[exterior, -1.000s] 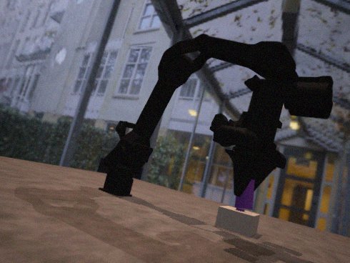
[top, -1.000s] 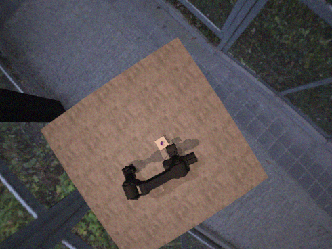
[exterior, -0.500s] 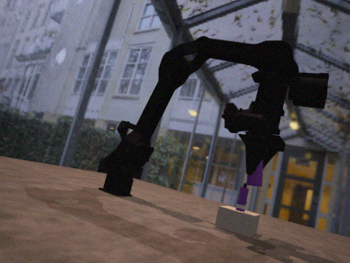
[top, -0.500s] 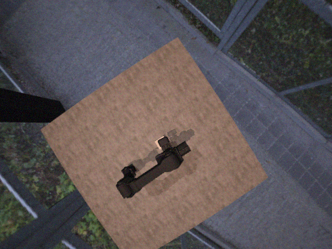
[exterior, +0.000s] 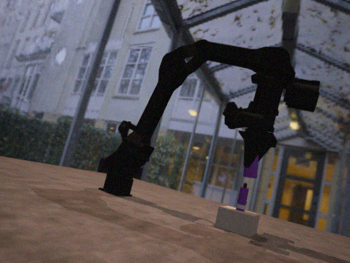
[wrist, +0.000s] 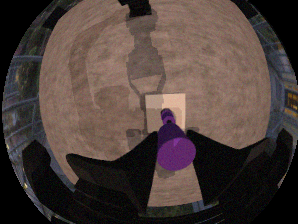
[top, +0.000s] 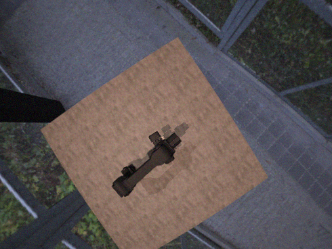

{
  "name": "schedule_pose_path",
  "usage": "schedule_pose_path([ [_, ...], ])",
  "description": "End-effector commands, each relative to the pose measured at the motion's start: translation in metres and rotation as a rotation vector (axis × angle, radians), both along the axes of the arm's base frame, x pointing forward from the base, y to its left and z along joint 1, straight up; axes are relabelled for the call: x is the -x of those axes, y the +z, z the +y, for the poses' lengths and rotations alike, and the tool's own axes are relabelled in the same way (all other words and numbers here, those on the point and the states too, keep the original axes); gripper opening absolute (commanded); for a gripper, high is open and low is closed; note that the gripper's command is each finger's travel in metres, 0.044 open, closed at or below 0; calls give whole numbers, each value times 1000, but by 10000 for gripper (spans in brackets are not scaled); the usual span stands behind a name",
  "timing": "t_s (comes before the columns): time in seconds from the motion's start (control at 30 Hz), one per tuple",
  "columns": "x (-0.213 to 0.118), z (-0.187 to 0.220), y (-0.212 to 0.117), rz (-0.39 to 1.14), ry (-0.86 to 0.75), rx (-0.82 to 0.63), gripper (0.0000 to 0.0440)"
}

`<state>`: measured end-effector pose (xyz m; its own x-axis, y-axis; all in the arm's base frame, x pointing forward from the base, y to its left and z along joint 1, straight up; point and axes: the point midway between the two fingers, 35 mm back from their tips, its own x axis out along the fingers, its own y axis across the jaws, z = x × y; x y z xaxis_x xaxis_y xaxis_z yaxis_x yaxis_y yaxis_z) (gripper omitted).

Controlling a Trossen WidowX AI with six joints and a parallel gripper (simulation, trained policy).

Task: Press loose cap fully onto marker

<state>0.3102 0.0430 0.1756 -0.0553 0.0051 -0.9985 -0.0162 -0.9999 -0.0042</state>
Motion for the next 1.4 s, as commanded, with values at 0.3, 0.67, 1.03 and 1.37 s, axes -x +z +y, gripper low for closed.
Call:
schedule_pose_path([
  [0.3, 5, 4, -15, 41, 20, 1, 0],
  [0.67, 7, 2, -40, 74, 47, -13, 0],
  [1.03, 8, 2, -69, 90, 99, -19, 54],
  [1.37, 21, 2, -73, 133, 122, -34, 102],
])
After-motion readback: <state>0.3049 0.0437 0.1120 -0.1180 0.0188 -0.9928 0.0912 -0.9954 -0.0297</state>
